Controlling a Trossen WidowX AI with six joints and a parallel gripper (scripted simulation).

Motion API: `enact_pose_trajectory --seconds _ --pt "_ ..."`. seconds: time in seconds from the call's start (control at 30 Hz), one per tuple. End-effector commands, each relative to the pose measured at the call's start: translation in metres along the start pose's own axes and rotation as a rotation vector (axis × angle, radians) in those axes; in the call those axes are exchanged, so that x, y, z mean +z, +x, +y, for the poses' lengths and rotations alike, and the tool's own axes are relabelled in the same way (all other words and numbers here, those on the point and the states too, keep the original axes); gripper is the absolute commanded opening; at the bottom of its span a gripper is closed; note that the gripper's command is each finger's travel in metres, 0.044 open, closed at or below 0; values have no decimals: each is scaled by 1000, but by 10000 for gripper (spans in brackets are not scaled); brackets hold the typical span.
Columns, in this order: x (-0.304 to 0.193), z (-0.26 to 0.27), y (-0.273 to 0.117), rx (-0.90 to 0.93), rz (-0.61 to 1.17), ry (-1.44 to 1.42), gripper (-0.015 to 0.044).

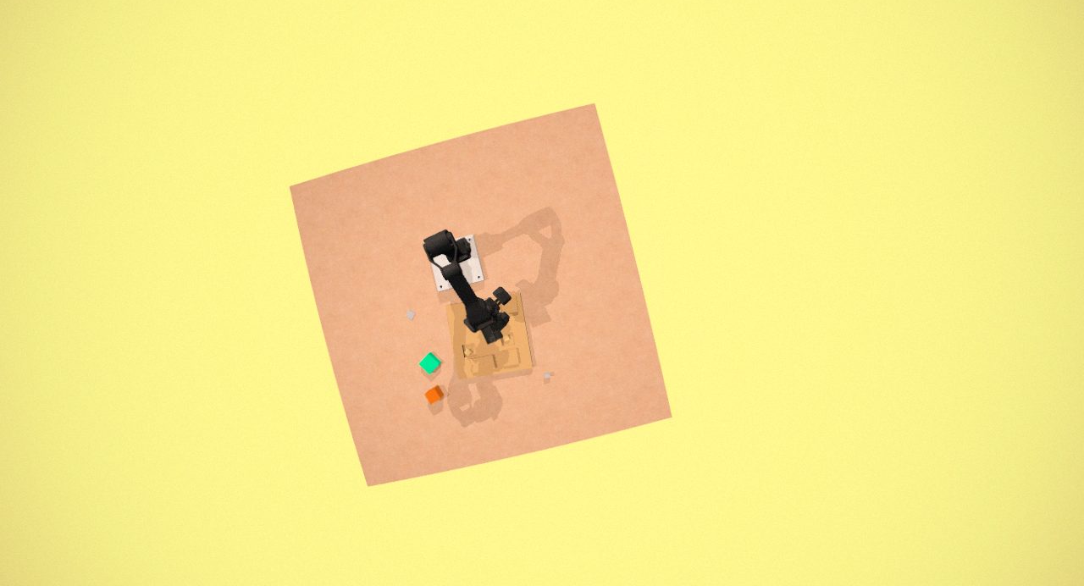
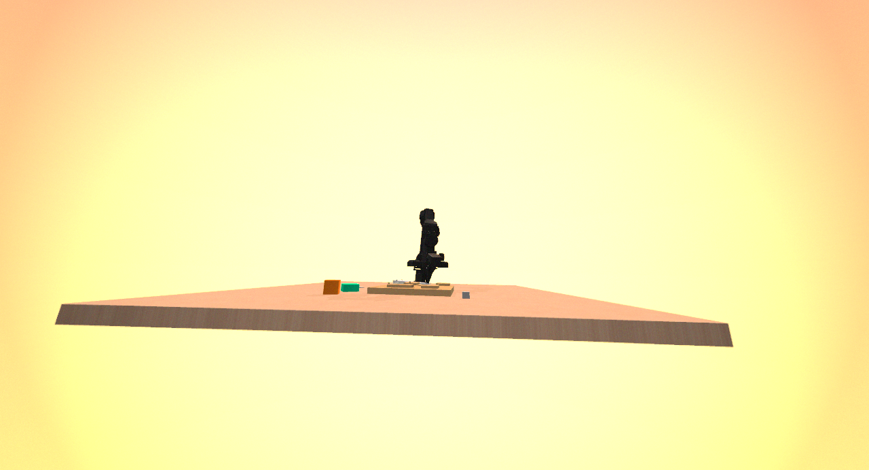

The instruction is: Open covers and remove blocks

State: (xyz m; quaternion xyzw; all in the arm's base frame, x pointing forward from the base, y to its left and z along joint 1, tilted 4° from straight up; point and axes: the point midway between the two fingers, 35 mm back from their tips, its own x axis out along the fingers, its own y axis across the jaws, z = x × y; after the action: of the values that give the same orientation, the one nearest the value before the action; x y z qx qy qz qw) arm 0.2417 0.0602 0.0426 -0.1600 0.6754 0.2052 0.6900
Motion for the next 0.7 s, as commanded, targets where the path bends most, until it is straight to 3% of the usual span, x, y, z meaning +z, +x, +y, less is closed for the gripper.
enact_pose_trajectory --seconds 0.0,0.67 --pt "1 0 4 3 2 4 0" --pt "2 0 6 3 -1 5 0"
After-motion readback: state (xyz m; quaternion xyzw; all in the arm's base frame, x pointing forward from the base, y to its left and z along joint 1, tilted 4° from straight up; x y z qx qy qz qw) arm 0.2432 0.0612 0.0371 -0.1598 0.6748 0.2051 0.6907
